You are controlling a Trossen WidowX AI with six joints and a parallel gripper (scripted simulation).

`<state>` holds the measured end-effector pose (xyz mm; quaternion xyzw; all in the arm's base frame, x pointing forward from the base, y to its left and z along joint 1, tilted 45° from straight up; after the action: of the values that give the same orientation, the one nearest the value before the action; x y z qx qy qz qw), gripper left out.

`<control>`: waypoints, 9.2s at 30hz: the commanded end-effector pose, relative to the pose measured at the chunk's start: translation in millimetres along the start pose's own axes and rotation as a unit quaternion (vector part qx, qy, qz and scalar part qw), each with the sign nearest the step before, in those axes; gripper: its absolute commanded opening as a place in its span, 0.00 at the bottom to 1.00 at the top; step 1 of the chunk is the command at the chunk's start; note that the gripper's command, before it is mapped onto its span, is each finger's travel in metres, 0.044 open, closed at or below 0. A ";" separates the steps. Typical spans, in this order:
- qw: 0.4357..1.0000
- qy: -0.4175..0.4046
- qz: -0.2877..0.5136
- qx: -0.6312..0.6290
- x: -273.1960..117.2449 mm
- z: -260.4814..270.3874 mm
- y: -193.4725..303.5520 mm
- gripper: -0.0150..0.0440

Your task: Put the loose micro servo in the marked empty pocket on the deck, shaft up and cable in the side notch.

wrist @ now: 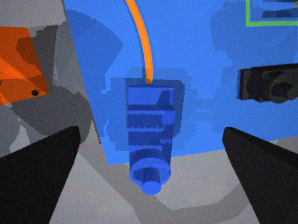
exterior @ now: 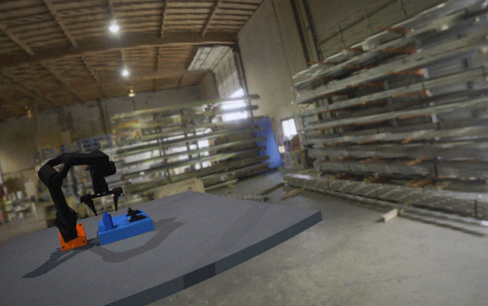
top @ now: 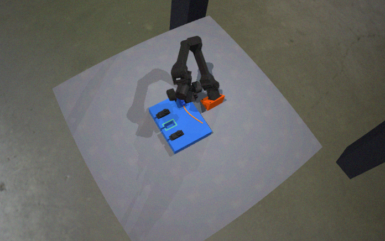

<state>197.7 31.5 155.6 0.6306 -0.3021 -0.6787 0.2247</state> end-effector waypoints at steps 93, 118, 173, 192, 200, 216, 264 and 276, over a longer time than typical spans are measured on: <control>0.990 0.001 0.000 0.142 -12.6 -40.9 -74.8 0.25; 0.841 0.001 -0.001 0.541 -12.5 -40.9 -74.8 0.25; 0.758 0.003 -0.002 0.652 -7.3 -150.1 -63.3 0.25; 0.758 0.003 -0.002 0.652 6.2 -150.6 -62.9 0.25; 0.758 0.003 -0.002 0.652 12.3 -150.7 -62.8 0.25; 0.758 0.004 -0.002 0.652 27.2 -150.8 -62.7 0.25; 0.758 0.003 -0.002 0.652 20.1 -148.4 -61.6 0.57; 0.761 0.000 -0.005 0.649 -32.5 -63.8 -75.7 0.97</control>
<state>306.8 77.4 109.3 0.6257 -0.6692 -0.3191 -0.2425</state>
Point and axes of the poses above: the point midway between the two fingers, 35 mm back from their tips, its own x axis out along the fingers, its own z axis across the jaws, y = z × x, the point moved 6 cm from there along -x, back along the fingers, and after that the axes turned 14 degrees about -x, right-handed, at the moved point
